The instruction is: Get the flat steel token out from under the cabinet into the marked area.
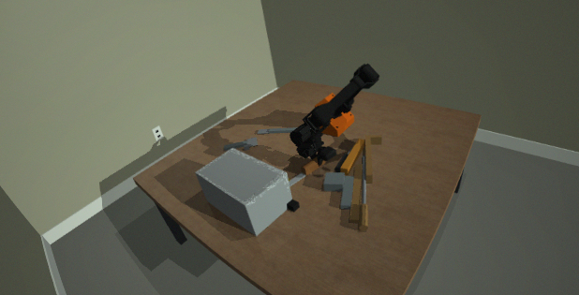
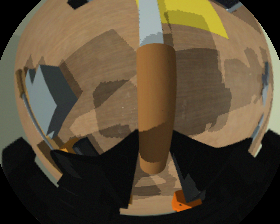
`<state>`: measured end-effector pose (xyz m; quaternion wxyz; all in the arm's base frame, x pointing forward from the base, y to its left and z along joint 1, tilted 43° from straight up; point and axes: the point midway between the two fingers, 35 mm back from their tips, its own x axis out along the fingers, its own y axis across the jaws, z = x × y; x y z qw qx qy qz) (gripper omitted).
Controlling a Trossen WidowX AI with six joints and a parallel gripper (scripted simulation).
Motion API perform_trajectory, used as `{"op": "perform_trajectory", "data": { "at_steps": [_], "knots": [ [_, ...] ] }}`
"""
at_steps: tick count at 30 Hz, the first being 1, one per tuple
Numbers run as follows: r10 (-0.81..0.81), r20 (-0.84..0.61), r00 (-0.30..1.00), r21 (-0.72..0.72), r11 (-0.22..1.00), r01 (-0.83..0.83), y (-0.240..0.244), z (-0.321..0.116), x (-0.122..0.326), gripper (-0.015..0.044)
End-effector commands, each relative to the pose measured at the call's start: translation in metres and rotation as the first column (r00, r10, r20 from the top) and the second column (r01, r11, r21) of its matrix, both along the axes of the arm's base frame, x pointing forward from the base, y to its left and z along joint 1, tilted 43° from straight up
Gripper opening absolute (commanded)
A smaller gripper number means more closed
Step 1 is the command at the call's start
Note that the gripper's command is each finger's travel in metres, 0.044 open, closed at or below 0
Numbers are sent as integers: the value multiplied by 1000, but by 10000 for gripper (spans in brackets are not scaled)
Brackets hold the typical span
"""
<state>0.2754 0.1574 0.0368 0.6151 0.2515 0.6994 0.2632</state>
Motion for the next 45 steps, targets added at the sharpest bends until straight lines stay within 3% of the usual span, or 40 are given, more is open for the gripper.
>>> {"op": "perform_trajectory", "data": {
  "at_steps": [1, 45],
  "knots": [
    [-2, -6, 1000, -1, 1000, 2, 0, 0, -6, 0],
    [-2, -9, 1000, -1, 1000, 2, -1, 8, -58, 0]
  ]
}}
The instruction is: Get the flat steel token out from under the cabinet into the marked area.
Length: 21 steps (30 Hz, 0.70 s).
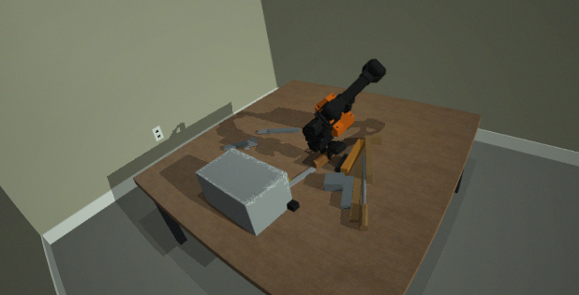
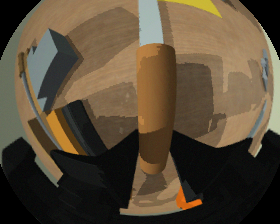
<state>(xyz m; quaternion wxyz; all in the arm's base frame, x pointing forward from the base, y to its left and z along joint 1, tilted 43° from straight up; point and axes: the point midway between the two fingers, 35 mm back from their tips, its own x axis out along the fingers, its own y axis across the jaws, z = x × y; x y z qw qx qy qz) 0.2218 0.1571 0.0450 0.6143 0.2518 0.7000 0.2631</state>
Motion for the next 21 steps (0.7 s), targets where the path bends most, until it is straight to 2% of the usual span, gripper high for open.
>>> {"op": "perform_trajectory", "data": {
  "at_steps": [1, 17, 21],
  "knots": [
    [-2, -7, 1000, -2, 1000, 2, 0, 0, -6, 0],
    [-1, -4, 1000, -1, 1000, 1, -1, 4, -12, 0],
    [0, -3, 1000, -1, 1000, 0, 0, 3, -11, 105]
  ]
}}
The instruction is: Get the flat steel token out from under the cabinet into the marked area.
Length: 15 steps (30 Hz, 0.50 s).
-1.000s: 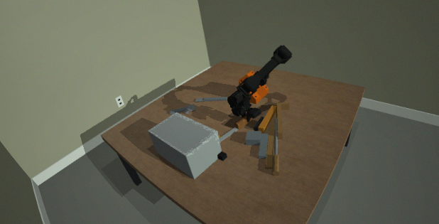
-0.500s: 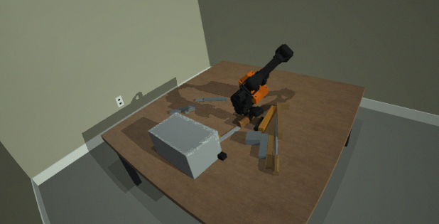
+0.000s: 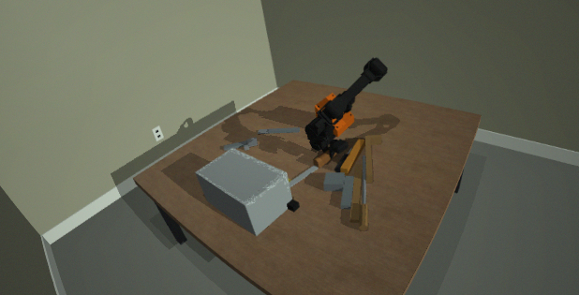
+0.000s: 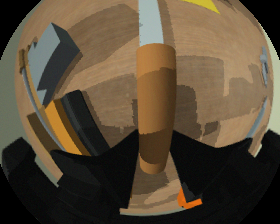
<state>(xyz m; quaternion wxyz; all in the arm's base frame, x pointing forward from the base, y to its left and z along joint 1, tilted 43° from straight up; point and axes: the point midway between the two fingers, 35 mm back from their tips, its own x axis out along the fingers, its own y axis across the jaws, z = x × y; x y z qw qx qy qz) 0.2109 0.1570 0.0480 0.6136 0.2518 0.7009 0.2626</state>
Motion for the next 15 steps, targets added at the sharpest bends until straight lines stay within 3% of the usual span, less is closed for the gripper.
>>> {"op": "perform_trajectory", "data": {
  "at_steps": [1, 4, 7, 10, 15],
  "knots": [
    [0, 0, 1000, 0, 1000, 0, 0, 0, 0, 131],
    [0, 0, 1000, 0, 1000, 0, 0, 0, 0, 200],
    [0, 0, 1000, 0, 1000, 0, 0, 0, 0, 200],
    [1, -1, 1000, 0, 1000, -1, 0, 0, 0, 270],
    [0, -3, 1000, 0, 1000, 0, -1, 0, 0, 270]
  ]
}}
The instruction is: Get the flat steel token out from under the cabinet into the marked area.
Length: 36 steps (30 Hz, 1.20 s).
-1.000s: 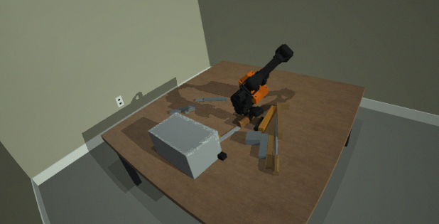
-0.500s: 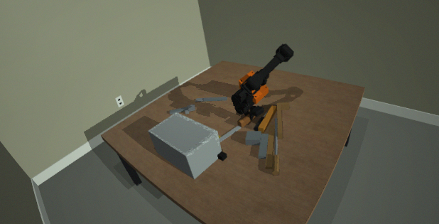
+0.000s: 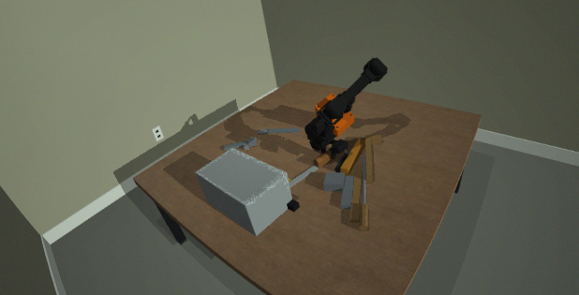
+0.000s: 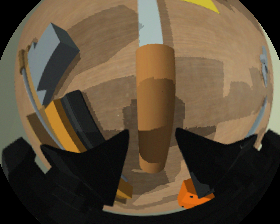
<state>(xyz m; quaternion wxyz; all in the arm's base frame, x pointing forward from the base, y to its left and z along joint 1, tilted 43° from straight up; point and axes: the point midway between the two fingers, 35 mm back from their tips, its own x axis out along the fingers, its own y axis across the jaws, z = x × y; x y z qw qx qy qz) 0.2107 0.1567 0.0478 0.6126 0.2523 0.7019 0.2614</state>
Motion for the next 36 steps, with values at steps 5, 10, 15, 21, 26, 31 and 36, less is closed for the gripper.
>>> {"op": "perform_trajectory", "data": {
  "at_steps": [5, 10, 15, 21, 26, 31, 36],
  "knots": [
    [0, -1, 1000, 1, 1000, 0, 0, 0, 0, 270],
    [2, 3, 1000, 1, 1000, -2, 1, 0, 0, 244],
    [2, 3, 1000, 1, 1000, -2, 1, 0, 0, 132],
    [2, 3, 1000, 1, 1000, -2, 1, 0, 0, 92],
    [2, 3, 1000, 1, 1000, -2, 1, 0, 0, 0],
    [2, 3, 1000, 1, 1000, -2, 1, 0, 2, 0],
    [2, 2, 1000, 1, 1000, -2, 1, -1, 7, 0]
  ]
}}
